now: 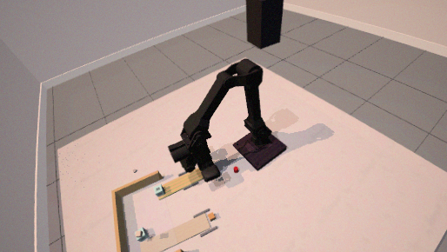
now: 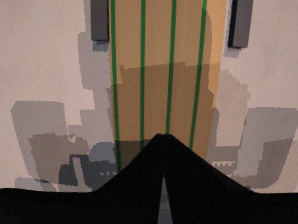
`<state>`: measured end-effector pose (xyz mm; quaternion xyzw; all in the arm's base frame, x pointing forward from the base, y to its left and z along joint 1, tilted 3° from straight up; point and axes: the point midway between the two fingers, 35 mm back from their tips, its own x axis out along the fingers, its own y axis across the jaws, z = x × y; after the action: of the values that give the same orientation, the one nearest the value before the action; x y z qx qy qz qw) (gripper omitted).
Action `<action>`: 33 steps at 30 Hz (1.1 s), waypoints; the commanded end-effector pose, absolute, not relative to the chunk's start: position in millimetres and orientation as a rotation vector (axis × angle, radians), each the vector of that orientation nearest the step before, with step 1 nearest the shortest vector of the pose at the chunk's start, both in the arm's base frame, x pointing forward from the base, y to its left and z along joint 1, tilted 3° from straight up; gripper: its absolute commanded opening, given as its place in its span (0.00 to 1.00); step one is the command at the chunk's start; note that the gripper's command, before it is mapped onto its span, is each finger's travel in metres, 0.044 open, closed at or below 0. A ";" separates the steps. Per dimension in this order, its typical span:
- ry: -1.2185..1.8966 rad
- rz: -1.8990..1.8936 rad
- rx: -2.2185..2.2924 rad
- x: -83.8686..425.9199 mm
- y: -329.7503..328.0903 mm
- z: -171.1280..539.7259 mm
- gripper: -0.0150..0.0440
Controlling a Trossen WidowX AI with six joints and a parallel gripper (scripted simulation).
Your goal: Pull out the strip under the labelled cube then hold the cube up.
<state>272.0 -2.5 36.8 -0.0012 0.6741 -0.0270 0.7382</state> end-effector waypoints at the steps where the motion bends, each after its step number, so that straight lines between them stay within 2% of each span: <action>1: 1.503 -0.059 0.001 259.9 -1.8 31.0 0.25; 33: 1.508 -0.059 0.001 211.1 0.7 27.3 0.25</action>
<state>223.6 0.3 33.1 -0.0006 0.6729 -0.0265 0.7393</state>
